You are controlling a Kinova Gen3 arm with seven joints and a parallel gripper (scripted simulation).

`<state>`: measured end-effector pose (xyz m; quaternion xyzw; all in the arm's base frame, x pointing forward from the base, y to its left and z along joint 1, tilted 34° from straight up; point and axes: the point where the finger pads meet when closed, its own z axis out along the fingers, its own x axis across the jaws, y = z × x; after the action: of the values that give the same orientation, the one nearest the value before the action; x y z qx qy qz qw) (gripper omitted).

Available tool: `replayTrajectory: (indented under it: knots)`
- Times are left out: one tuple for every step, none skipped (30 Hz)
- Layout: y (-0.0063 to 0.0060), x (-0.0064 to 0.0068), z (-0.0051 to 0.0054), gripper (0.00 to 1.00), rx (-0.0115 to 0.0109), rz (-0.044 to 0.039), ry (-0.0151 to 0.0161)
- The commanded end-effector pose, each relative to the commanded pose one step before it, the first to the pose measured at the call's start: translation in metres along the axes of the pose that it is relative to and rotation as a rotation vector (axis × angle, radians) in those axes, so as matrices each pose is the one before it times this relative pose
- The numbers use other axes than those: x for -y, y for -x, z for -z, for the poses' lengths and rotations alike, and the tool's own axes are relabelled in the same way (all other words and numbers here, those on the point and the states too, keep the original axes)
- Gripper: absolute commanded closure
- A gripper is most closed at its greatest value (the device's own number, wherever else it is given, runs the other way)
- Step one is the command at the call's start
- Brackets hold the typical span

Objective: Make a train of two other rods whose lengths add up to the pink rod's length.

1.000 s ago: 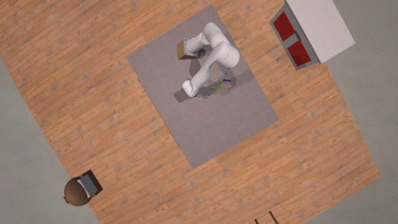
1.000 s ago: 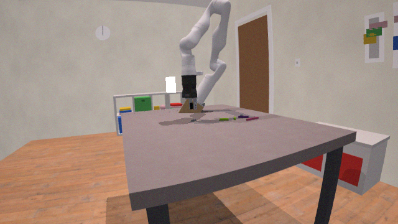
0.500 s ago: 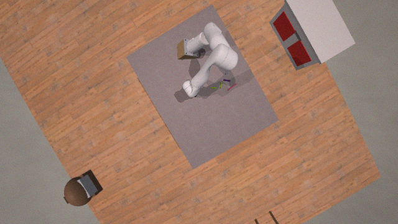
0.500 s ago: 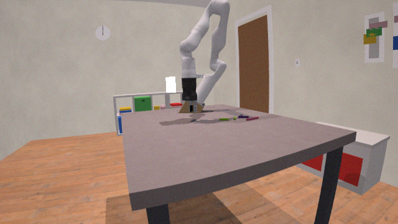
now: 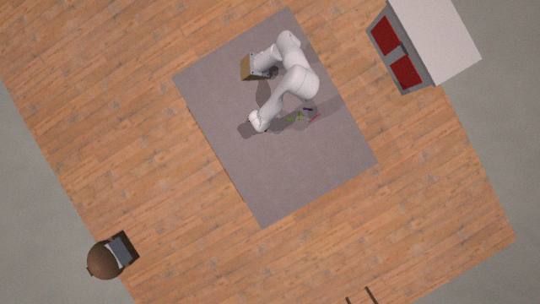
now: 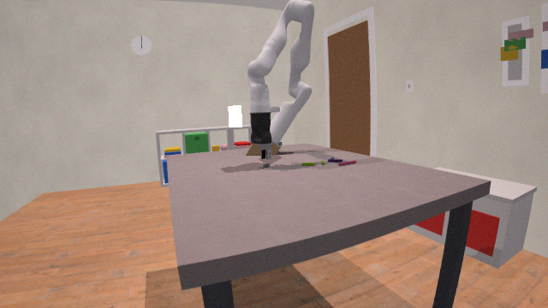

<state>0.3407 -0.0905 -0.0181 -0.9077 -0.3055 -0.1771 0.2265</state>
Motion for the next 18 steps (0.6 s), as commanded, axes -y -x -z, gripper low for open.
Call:
replayTrajectory:
  knots:
    - [0.00089,0.00137,-0.00458,0.46,0.00019,-0.00211,-0.00517]
    - [0.00001,0.00000,-0.00120,0.46,0.00000,0.00000,0.00000]
    - [0.00001,0.00000,-0.00113,0.46,0.00000,0.00000,0.00000]
    - [0.00001,0.00000,-0.00105,0.46,0.00000,0.00000,0.00000]
    - [0.00001,0.00001,-0.00097,0.46,0.00000,0.00000,0.00000]
    - [0.00001,0.00001,-0.00089,0.46,0.00000,0.00000,0.00000]
    - [0.00000,0.00000,-0.00081,0.46,0.00000,0.00000,0.00000]
    - [0.00000,0.00000,-0.00072,0.46,0.00000,0.00000,0.00000]
    - [0.00000,0.00000,0.00000,0.46,0.00000,0.00000,0.00000]
    - [0.00000,0.00000,0.00000,0.46,0.00000,0.00000,0.00000]
    - [0.00000,0.00000,-0.00064,0.46,0.00000,0.00000,0.00000]
    - [0.00000,0.00000,-0.00056,0.46,0.00000,0.00000,0.00000]
    - [0.00000,0.00000,-0.00047,0.46,0.00000,0.00000,0.00000]
    - [0.00000,0.00000,-0.00039,0.46,0.00000,0.00000,0.00000]
    - [0.00000,0.00000,-0.00032,0.46,0.00000,0.00000,0.00000]
    - [0.00000,0.00000,-0.00025,0.46,0.00000,0.00000,0.00000]
    - [0.00000,0.00000,-0.00018,0.46,0.00000,0.00000,0.00000]
    - [0.00000,0.00000,-0.00013,0.46,0.00000,0.00000,0.00000]
